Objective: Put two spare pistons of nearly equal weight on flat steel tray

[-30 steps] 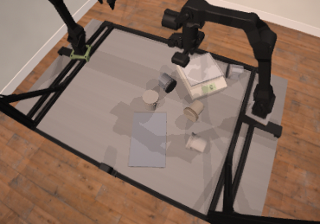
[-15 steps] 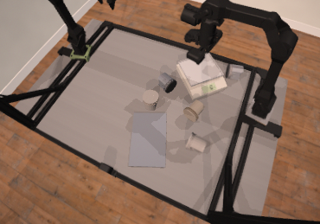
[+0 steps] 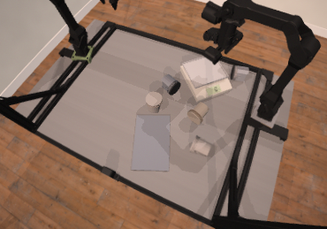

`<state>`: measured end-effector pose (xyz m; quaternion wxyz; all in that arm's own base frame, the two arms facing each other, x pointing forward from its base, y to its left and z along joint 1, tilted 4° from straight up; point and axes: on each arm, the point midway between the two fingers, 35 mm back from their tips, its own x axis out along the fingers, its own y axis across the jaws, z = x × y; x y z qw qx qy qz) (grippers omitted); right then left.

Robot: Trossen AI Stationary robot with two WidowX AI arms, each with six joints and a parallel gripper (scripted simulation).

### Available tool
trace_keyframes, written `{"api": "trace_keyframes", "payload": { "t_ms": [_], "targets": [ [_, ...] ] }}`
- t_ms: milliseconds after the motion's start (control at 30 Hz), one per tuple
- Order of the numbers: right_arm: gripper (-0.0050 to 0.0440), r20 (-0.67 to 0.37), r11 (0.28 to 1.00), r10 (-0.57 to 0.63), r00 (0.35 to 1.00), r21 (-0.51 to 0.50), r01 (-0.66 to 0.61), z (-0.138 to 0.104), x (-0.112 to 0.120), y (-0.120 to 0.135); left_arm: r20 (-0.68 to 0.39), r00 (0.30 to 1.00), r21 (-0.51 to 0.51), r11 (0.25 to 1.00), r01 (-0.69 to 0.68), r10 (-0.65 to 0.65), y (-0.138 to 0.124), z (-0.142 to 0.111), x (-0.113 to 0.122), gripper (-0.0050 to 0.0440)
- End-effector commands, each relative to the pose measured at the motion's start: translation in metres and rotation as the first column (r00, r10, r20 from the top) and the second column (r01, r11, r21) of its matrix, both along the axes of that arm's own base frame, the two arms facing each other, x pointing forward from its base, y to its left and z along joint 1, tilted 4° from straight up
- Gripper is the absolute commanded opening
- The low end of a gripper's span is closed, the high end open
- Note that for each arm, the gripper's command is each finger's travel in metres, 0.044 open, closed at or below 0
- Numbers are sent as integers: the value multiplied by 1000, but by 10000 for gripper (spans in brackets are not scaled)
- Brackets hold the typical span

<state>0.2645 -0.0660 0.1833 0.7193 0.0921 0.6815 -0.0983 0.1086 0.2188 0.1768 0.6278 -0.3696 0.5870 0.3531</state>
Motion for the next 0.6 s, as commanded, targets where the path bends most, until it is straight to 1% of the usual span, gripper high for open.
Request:
{"api": "trace_keyframes", "payload": {
  "t_ms": [0, 167, 367, 433, 500, 567],
  "targets": [
    [378, 2, 995, -95, 995, 9, 95, -2, -15, -12, 3, 1000, -3, 1000, 4, -4, -1, 0, 0, 440],
    [378, 2, 974, -227, 974, 16, 226, -3, -34, -29, 3, 1000, -3, 1000, 4, -4, -1, 0, 0, 440],
    [378, 1, 925, -379, 926, 24, 378, -4, -55, -49, 3, 1000, -3, 1000, 4, -4, -1, 0, 0, 440],
    [378, 1, 925, -379, 926, 24, 378, -4, -55, -49, 3, 1000, -3, 1000, 4, -4, -1, 0, 0, 440],
    [378, 1, 904, -427, 904, 27, 427, -4, -63, -56, 3, 1000, -3, 1000, 4, -4, -1, 0, 0, 440],
    [378, 1, 898, -440, 898, 28, 440, -5, -70, -63, 3, 1000, -3, 1000, 4, -4, -1, 0, 0, 440]
  ]
}}
